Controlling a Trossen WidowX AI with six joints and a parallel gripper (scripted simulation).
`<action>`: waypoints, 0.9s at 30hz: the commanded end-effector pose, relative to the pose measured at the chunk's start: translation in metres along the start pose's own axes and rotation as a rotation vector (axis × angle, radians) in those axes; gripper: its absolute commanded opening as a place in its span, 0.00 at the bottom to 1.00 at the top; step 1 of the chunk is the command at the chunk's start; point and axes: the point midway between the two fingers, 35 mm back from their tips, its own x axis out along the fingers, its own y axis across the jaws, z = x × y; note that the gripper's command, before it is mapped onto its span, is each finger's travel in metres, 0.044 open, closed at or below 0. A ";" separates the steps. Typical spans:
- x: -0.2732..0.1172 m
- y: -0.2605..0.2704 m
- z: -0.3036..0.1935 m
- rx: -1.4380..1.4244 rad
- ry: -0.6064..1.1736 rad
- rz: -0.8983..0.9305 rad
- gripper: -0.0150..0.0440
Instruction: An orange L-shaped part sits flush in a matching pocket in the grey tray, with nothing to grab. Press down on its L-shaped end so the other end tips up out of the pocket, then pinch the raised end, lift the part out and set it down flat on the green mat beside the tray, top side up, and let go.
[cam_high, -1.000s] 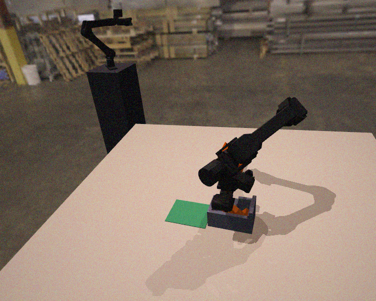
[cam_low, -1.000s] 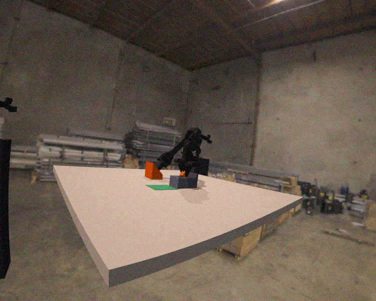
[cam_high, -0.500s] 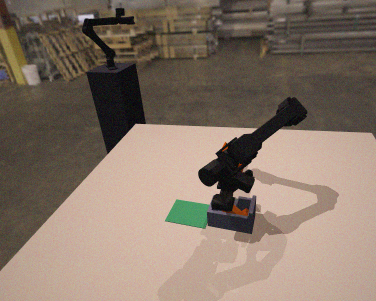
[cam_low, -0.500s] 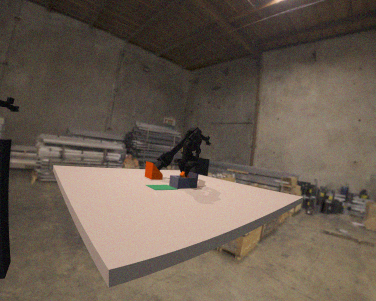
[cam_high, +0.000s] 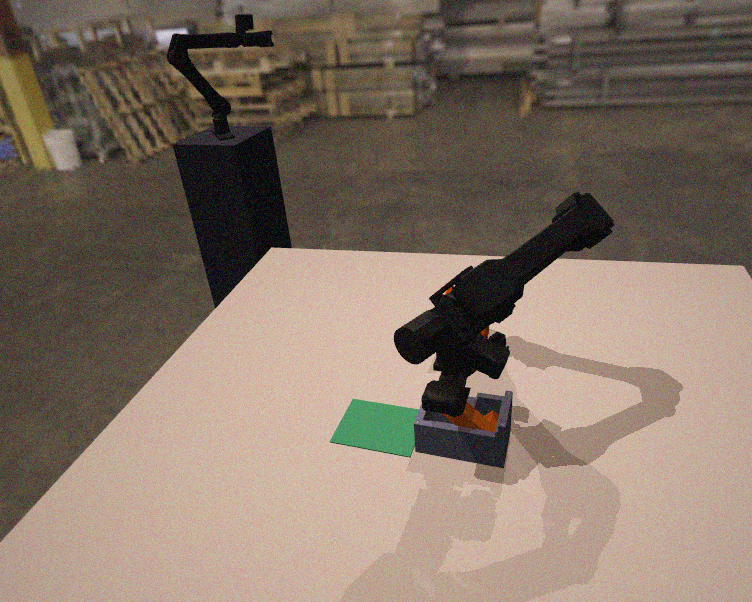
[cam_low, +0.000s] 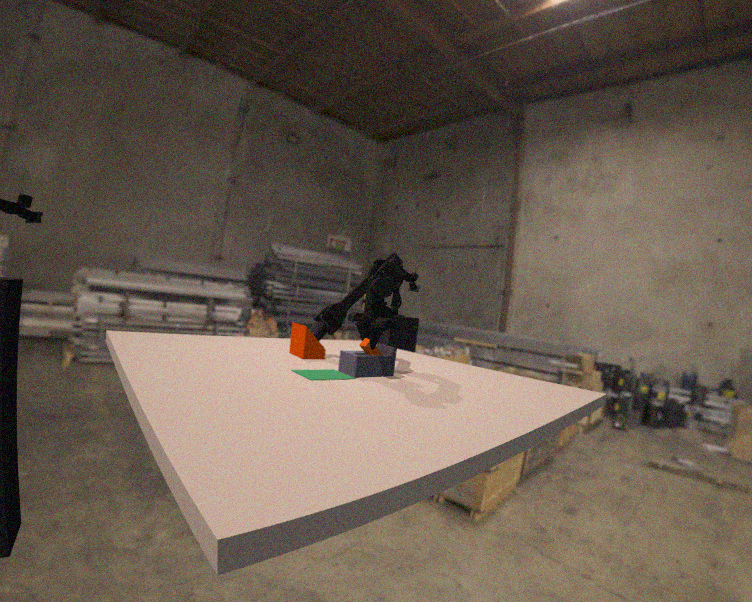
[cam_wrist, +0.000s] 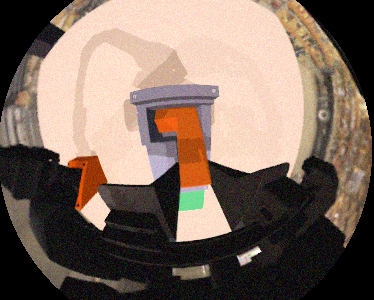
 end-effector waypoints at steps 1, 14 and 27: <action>-0.006 -0.001 0.000 -0.007 0.001 -0.002 0.25; -0.027 -0.001 0.000 -0.005 0.001 -0.002 0.25; -0.047 -0.001 0.000 -0.004 0.002 -0.002 0.25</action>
